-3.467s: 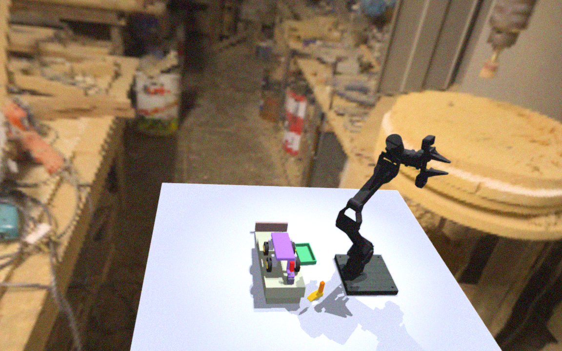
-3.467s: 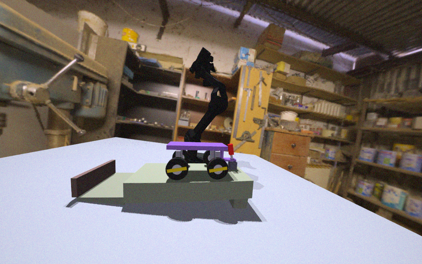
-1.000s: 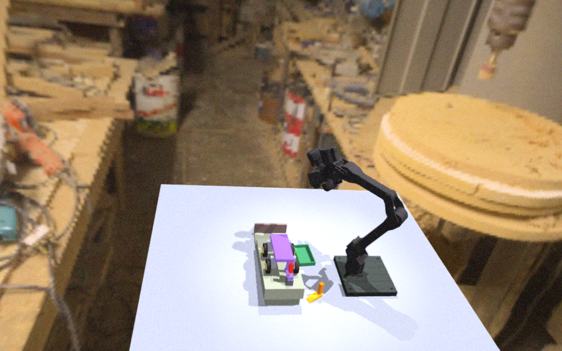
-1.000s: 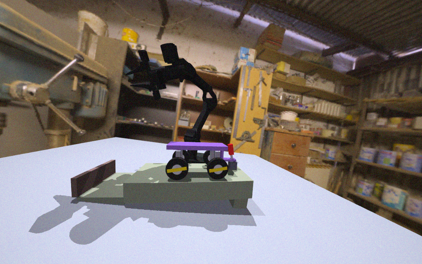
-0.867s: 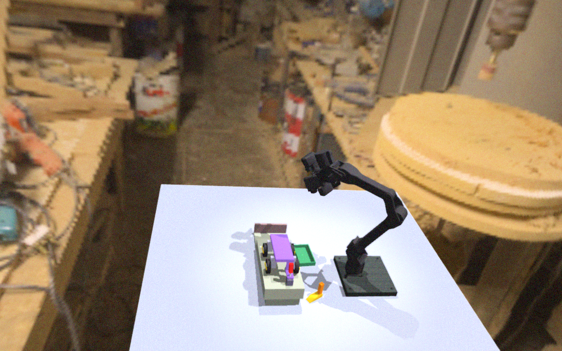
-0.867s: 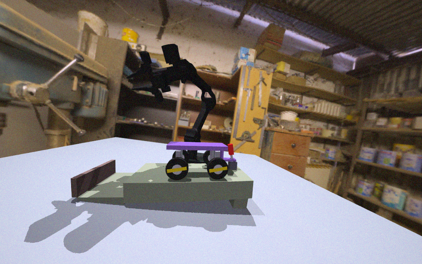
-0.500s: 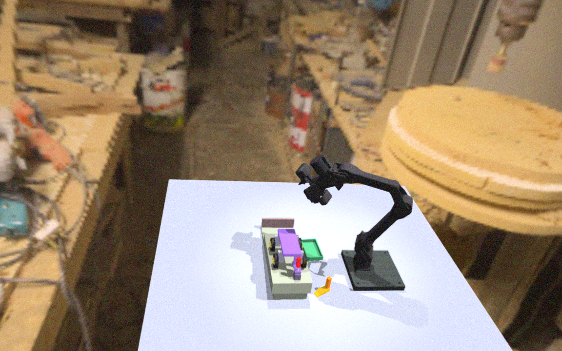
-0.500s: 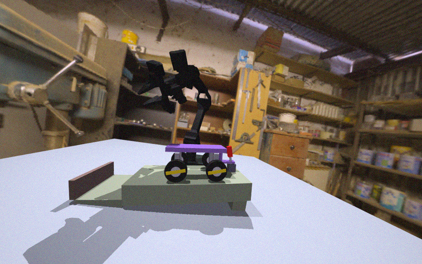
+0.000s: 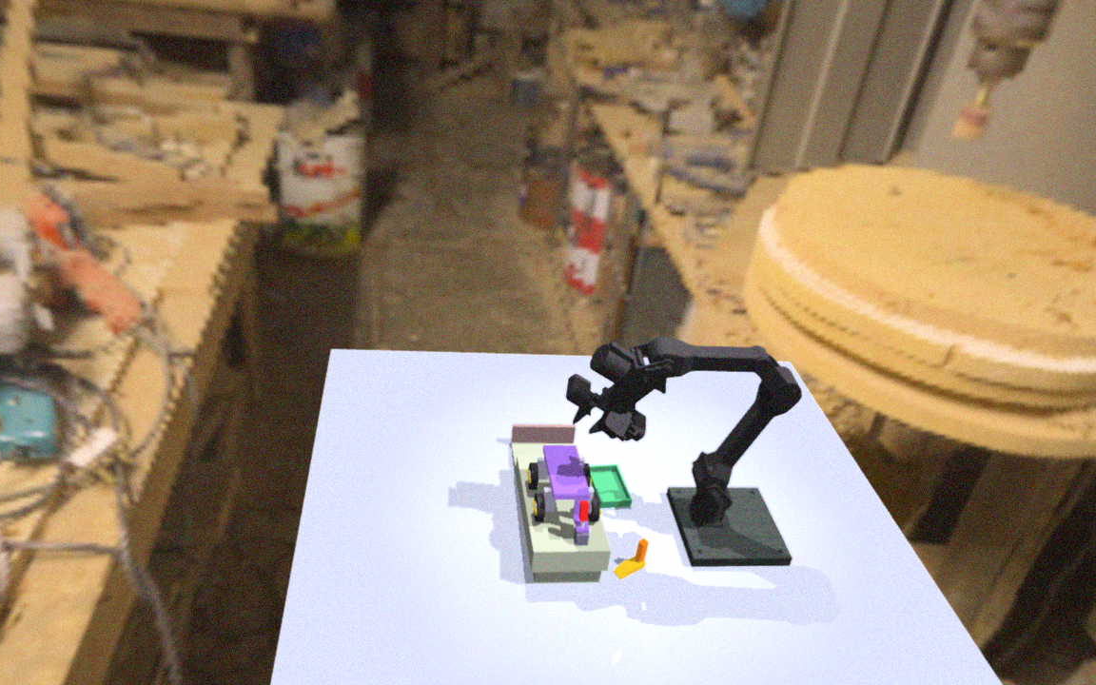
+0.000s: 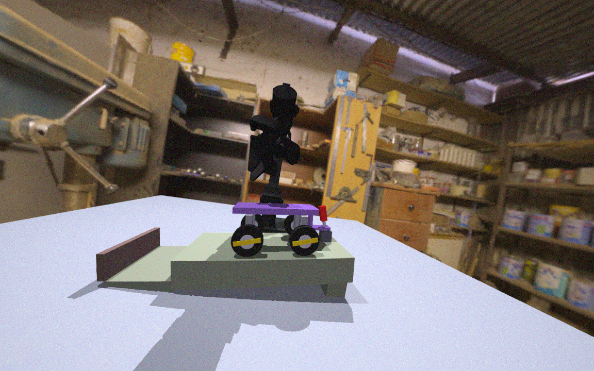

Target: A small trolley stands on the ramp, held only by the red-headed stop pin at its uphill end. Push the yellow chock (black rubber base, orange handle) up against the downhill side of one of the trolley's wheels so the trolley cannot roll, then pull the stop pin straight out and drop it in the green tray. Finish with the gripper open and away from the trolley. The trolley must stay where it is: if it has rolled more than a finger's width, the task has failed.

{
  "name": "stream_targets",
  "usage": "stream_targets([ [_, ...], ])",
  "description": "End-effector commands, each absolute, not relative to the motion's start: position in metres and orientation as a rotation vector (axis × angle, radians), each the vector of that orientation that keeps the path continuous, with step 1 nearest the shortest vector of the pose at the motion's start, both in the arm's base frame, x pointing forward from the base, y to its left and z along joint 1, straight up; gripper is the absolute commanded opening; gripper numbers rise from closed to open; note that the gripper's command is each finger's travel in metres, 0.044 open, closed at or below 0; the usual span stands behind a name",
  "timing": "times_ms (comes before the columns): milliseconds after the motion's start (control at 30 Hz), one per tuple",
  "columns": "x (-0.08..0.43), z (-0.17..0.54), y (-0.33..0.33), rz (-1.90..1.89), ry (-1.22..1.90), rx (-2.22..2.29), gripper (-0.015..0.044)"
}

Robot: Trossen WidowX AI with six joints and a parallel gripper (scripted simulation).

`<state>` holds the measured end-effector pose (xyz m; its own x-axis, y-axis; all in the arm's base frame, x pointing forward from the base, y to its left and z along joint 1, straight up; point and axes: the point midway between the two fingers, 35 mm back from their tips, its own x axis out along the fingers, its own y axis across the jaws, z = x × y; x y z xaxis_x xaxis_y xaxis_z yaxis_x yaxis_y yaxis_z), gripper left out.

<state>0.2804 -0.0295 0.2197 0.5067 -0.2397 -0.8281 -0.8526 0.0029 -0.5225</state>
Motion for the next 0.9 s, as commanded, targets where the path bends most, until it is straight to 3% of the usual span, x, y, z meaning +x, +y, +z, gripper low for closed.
stream_targets([
  [0, 0.272, 0.2, 0.007, 0.808, 0.95, -1.535, 0.019],
  [500, 0.212, 0.158, 0.101, 1.322, 0.859, -1.582, 0.019],
  [867, 0.163, 0.139, 0.13, 1.63, 0.844, -1.642, 0.019],
])
